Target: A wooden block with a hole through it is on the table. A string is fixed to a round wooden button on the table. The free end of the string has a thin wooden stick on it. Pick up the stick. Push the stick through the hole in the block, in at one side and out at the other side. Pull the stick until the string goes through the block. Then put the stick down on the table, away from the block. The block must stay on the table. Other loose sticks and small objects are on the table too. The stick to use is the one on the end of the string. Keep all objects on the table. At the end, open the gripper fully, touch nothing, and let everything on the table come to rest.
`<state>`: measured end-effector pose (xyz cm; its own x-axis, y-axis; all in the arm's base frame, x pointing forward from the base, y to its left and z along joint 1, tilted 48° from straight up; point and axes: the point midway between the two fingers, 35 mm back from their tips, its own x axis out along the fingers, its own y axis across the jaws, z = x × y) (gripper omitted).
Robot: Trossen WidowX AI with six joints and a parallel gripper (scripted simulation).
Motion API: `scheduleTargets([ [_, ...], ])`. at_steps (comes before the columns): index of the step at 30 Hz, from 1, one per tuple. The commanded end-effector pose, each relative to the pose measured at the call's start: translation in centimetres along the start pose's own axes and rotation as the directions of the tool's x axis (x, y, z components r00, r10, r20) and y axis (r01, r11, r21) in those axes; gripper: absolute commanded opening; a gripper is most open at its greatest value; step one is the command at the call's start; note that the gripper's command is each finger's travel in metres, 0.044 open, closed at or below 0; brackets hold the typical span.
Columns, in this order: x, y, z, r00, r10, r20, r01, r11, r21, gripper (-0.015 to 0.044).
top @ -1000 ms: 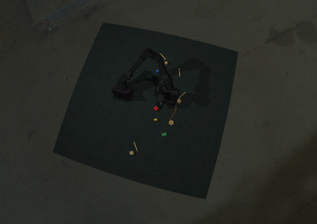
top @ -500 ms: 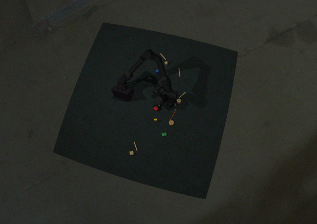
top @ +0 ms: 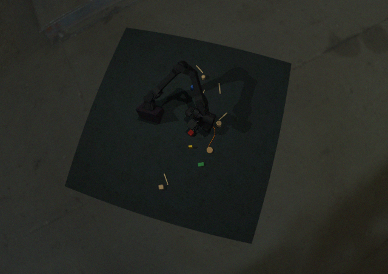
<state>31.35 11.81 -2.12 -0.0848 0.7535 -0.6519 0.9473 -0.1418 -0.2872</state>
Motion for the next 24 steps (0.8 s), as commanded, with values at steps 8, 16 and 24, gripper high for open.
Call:
scheduleTargets([
  [8,0.0,0.0,1.6,1.000,0.000,-0.001,0.000,1.000,-0.003,0.0000],
  [16,0.0,0.0,2.6,1.000,0.000,-0.001,0.000,1.000,-0.003,0.0000],
  [24,-0.1,0.0,3.7,1.000,0.000,-0.001,0.000,1.000,-0.003,0.0000],
])
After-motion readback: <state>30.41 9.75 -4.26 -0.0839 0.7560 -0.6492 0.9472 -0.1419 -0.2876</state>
